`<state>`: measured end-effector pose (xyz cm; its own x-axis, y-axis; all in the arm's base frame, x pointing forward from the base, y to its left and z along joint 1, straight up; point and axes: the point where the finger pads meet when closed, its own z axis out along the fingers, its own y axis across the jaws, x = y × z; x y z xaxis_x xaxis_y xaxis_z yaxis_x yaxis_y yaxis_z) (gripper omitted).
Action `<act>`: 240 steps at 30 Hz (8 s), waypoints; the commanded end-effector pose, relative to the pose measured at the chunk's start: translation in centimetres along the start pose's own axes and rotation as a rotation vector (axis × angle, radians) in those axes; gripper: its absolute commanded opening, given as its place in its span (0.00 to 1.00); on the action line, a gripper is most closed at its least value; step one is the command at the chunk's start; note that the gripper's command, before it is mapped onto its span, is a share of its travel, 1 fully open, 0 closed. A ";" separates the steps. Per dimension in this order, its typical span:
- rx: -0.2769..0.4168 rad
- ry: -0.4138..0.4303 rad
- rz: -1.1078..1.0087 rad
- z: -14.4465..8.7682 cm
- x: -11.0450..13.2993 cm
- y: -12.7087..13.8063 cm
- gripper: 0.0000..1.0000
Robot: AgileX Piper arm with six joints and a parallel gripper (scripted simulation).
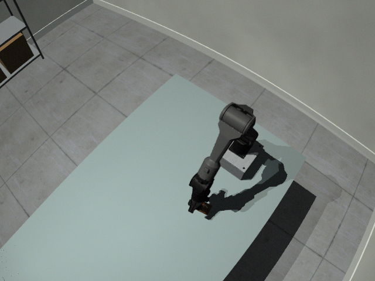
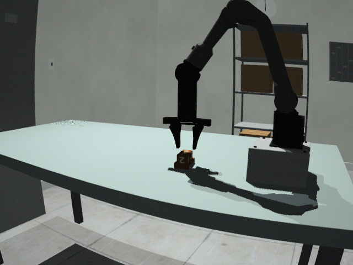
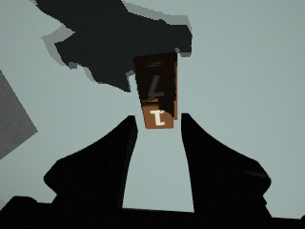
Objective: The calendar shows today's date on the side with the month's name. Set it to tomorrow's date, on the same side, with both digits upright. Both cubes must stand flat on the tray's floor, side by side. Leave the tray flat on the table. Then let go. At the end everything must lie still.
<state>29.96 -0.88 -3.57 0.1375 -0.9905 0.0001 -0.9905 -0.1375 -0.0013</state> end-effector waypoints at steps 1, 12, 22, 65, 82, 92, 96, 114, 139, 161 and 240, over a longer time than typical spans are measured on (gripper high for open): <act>-0.001 0.000 0.000 0.0 0.0 0.0 0.64; -0.001 0.000 0.000 0.0 0.0 0.0 0.64; -0.003 0.000 0.000 0.5 0.0 0.1 0.64; 0.000 0.000 0.000 3.0 0.0 0.0 0.64; 0.000 0.000 0.000 3.0 0.0 0.0 0.64; 0.000 0.000 0.000 3.0 0.0 0.0 0.38; 0.000 0.000 0.000 3.0 0.0 0.0 0.38; 0.000 0.000 0.000 3.0 0.0 0.0 0.38; 0.005 0.001 0.000 -7.0 0.0 -0.1 0.38; 0.000 0.001 0.258 -6.8 1.5 -0.2 0.38; 0.000 0.000 1.571 3.5 9.4 0.0 0.38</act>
<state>31.23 -10.16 -7.13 -0.9905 -0.1374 -0.0007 -0.1374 0.9905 0.0003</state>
